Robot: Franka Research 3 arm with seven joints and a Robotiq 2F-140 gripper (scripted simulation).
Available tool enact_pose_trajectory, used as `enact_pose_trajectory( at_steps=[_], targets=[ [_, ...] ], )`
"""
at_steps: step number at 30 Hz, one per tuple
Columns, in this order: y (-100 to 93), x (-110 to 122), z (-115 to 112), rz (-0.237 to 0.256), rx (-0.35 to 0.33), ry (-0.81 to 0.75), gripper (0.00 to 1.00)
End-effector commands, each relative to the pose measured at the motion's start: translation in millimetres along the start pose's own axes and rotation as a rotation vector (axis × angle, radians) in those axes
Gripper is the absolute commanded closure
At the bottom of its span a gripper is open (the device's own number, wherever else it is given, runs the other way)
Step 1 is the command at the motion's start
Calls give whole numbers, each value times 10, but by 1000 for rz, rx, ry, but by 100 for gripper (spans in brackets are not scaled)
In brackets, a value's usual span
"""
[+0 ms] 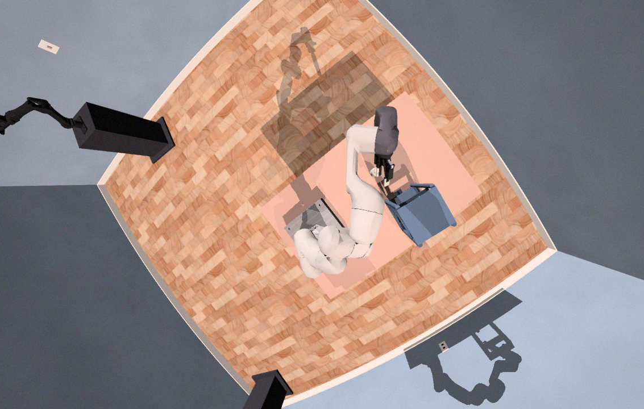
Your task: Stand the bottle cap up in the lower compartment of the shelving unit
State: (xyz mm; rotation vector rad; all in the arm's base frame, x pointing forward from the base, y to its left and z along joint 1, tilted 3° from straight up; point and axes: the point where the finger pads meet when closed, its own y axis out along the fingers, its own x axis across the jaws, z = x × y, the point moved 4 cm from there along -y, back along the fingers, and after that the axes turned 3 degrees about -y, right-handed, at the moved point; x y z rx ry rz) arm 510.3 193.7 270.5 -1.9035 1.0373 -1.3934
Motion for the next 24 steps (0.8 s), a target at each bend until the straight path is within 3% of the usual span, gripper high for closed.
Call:
enact_pose_trajectory(
  at_steps=[1, 9, 10, 24],
  targets=[
    [53, 28, -1, -59, -18, -156, 56],
    [119, -21, 23, -117, -32, -257, 56],
    [146, -42, 33, -144, -40, -302, 56],
    [260, -150, 79, -281, -92, -523, 56]
  ],
)
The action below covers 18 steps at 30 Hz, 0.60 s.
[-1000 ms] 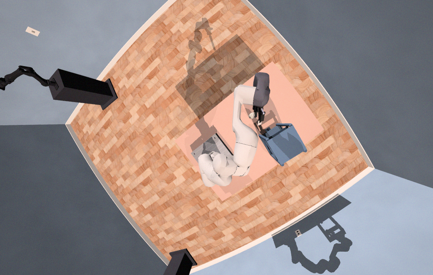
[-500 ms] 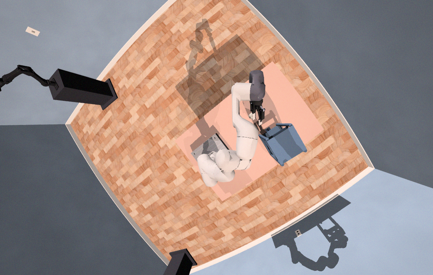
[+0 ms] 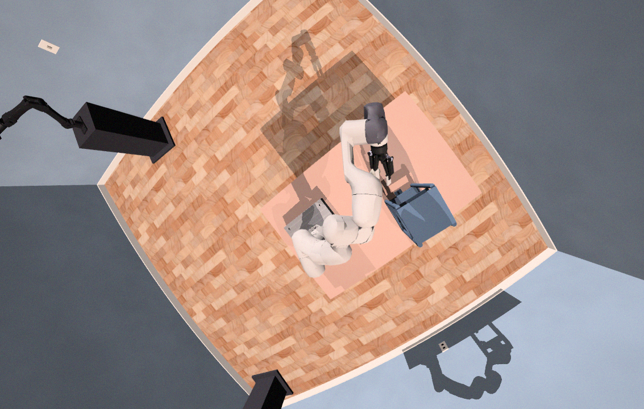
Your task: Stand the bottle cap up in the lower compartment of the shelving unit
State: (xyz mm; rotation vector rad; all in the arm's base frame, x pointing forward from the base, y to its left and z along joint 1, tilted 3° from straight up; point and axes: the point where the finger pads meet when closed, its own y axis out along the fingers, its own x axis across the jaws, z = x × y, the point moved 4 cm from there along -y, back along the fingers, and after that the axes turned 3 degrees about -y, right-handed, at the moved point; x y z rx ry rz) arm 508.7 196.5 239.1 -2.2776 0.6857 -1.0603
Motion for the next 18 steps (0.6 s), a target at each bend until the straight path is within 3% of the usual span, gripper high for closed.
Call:
enact_pose_trajectory(
  at_steps=[1, 18],
  targets=[
    [31, 31, -14, -41, -30, -140, 56],
    [73, -87, 79, -196, -120, -391, 56]
  ],
)
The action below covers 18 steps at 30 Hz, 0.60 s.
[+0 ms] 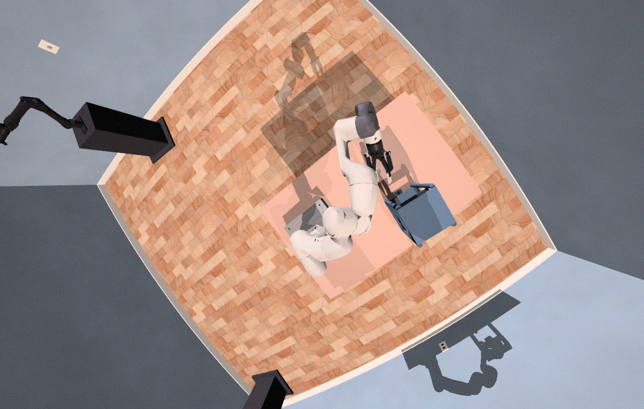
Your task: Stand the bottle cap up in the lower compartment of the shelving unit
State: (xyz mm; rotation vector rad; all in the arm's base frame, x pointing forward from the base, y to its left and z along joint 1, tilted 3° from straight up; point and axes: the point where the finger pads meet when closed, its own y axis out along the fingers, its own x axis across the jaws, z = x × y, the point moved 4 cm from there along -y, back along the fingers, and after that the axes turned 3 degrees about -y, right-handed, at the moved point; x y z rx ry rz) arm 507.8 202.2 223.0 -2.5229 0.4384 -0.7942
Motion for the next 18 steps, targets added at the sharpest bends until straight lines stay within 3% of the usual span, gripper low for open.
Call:
enact_pose_trajectory(
  at_steps=[1, 2, 12, 18],
  targets=[
    [16, 31, -25, -25, -32, -127, 56],
    [12, 16, -7, -50, -50, -168, 56],
    [-18, -38, 50, -134, -120, -307, 56],
    [-38, -60, 70, -167, -151, -361, 56]
  ],
)
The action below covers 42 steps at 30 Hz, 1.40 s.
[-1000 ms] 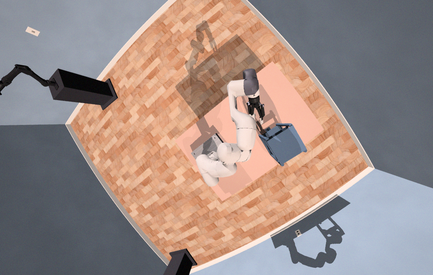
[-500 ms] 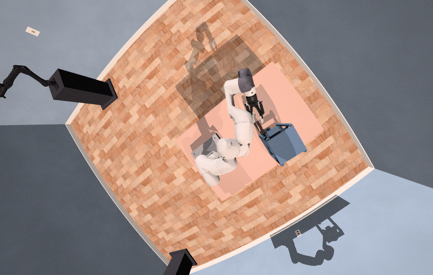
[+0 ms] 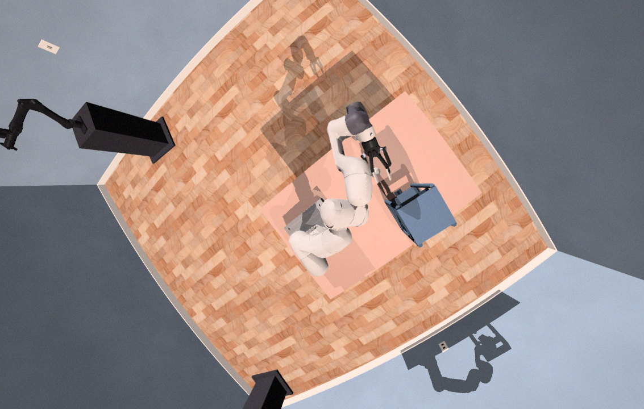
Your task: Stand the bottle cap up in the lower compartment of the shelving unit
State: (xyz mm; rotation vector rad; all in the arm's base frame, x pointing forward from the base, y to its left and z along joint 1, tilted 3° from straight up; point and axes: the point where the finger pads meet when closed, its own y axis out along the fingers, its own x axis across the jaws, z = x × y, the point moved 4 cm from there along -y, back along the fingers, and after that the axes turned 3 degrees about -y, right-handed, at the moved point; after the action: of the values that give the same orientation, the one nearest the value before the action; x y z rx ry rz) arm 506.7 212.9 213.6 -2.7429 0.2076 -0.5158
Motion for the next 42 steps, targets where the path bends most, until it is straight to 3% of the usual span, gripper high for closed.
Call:
enact_pose_trajectory(
  at_steps=[1, 17, 28, 42],
  targets=[
    [-9, 18, -20, -33, -53, -155, 56],
    [-143, -35, 37, -133, -177, -334, 56],
    [-313, -98, 69, -211, -306, -481, 56],
    [-316, -104, 79, -213, -310, -485, 56]
  ],
)
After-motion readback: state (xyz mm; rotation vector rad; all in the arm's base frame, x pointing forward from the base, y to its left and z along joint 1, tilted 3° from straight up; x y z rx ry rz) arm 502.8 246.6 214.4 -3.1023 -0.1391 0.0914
